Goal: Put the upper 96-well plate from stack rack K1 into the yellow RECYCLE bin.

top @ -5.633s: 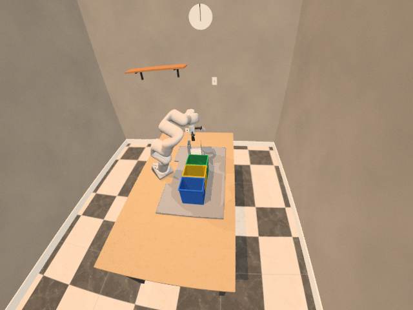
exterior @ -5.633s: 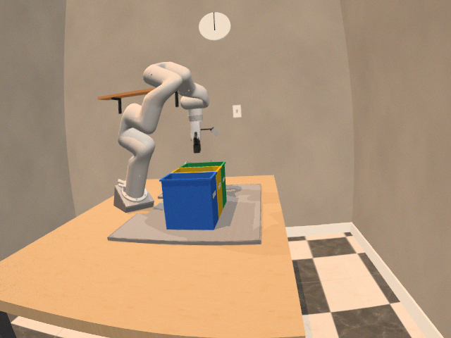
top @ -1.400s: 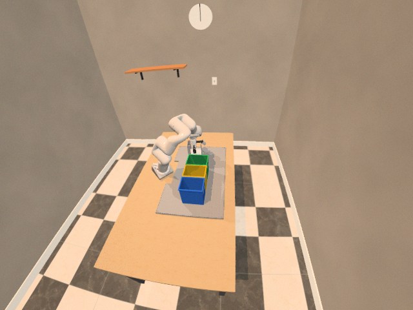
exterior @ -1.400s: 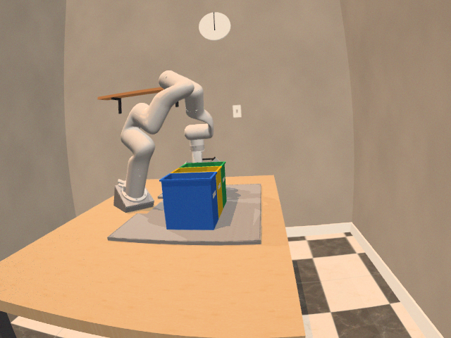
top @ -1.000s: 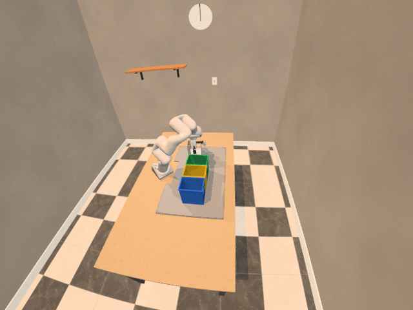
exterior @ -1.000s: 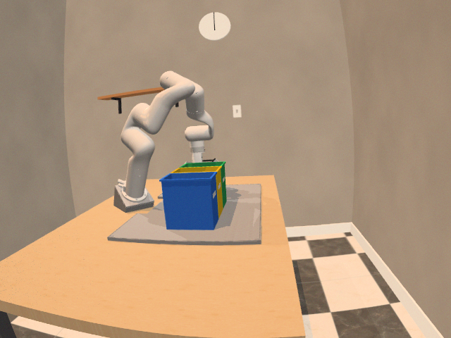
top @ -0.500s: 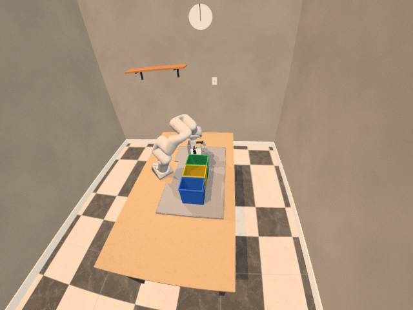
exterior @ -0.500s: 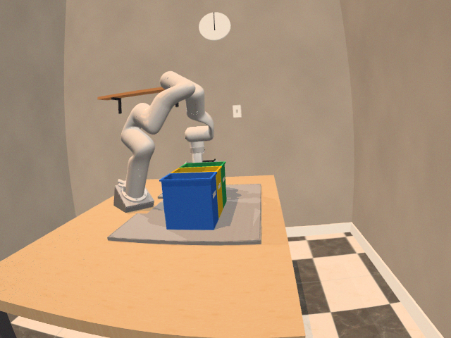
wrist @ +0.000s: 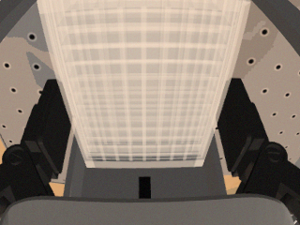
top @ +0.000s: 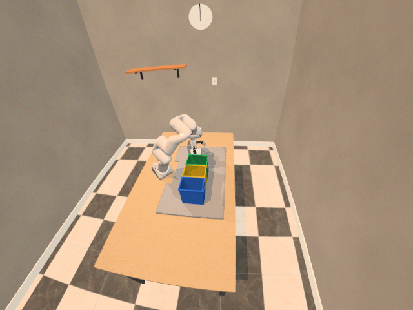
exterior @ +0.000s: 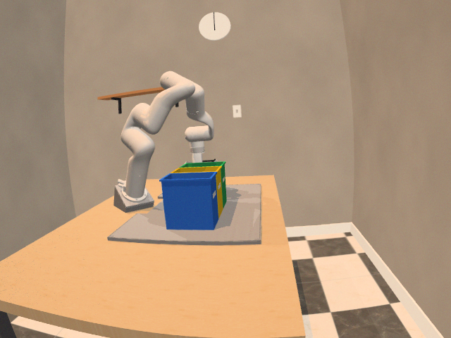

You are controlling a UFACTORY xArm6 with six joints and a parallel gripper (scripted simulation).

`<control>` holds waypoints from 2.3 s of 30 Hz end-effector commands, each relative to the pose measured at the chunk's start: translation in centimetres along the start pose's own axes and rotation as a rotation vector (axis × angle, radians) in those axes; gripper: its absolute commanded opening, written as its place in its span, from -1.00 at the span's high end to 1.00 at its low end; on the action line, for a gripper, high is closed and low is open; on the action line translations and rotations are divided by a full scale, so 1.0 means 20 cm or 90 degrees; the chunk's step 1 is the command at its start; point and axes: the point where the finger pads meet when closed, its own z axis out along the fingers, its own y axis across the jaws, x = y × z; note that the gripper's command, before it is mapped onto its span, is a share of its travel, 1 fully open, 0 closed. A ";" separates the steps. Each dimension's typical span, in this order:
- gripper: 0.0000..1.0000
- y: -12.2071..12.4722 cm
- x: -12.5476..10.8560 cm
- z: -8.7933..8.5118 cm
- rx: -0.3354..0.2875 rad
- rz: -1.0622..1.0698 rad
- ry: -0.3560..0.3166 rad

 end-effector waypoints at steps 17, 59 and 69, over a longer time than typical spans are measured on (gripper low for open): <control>1.00 0.00 0.00 -0.01 0.002 0.001 0.001; 1.00 -0.01 0.00 -0.06 0.002 0.001 0.001; 1.00 -0.01 0.00 -0.09 0.002 0.001 0.001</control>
